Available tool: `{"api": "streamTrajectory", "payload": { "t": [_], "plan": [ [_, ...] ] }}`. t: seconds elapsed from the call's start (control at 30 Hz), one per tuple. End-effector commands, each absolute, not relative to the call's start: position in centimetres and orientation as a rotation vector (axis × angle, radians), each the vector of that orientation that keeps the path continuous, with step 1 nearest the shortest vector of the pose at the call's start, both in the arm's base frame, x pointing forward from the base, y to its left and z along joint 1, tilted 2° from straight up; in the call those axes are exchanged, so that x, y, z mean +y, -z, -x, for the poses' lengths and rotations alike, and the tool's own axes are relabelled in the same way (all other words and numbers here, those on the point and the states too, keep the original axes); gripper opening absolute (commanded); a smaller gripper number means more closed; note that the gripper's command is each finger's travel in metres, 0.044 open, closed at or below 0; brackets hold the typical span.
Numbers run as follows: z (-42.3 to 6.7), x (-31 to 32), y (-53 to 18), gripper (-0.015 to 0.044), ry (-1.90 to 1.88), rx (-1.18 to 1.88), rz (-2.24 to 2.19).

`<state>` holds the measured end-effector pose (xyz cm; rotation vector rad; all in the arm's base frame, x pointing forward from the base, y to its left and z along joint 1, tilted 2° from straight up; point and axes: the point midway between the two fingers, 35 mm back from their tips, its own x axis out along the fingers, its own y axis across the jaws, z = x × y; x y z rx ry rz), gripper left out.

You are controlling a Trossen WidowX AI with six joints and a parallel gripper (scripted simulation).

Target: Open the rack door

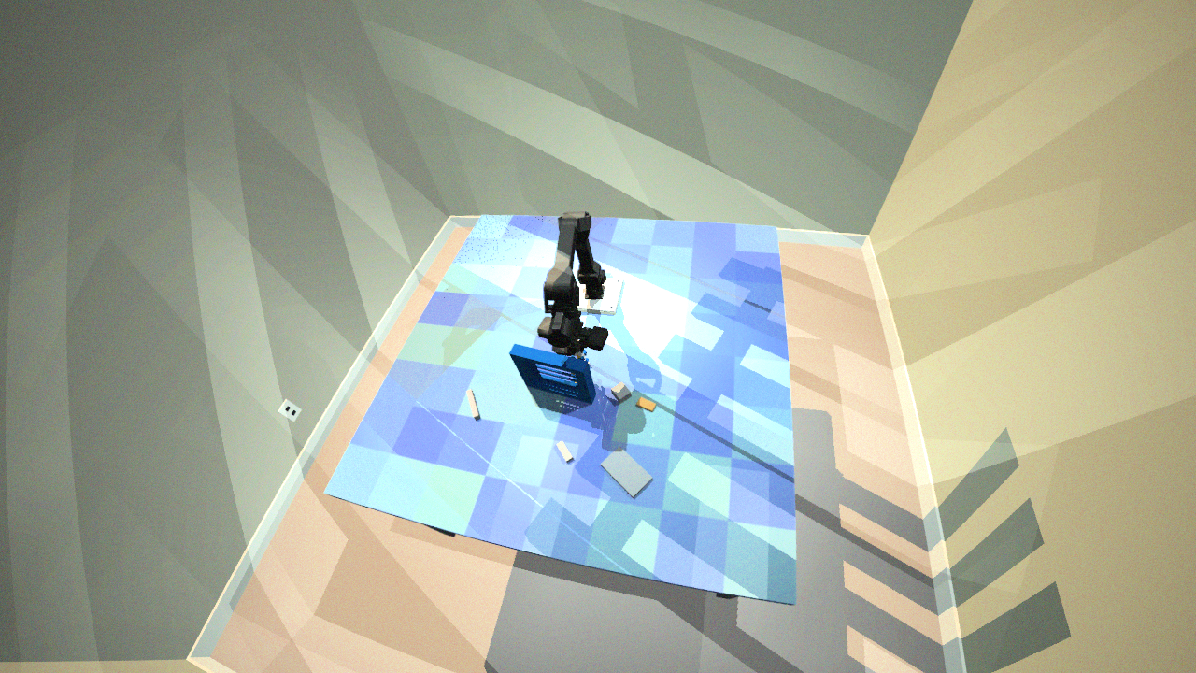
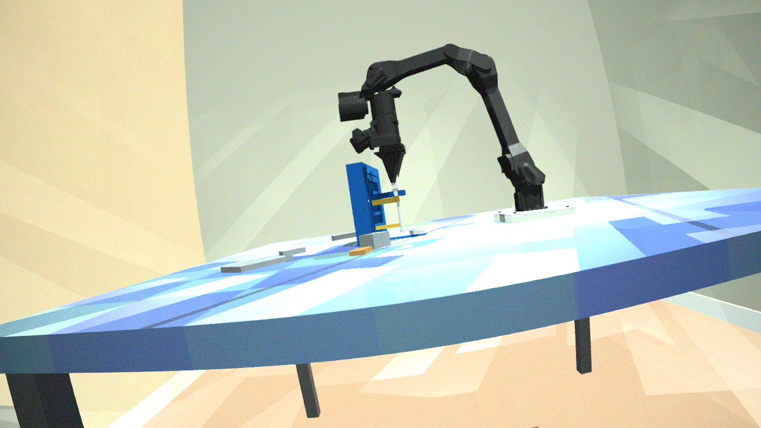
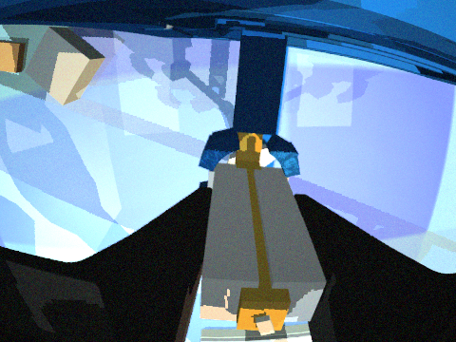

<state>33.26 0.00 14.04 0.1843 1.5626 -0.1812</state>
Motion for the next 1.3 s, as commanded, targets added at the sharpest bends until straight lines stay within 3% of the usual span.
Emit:
{"api": "streamTrajectory", "payload": {
  "t": [0.0, 0.23, 0.4, 1.27],
  "plan": [
    [-33.06, 0.05, -13.72, 0.0057, 0.185, 1.571, -0.192],
    [-33.06, 0.05, -13.72, 0.0011, 0.185, 1.571, -0.192],
    [-33.06, 0.05, -13.72, 0.0008, 0.16, 1.573, -0.167],
    [-33.06, 0.05, -13.72, 0.0008, -0.837, 1.412, 0.823]
  ]
}}
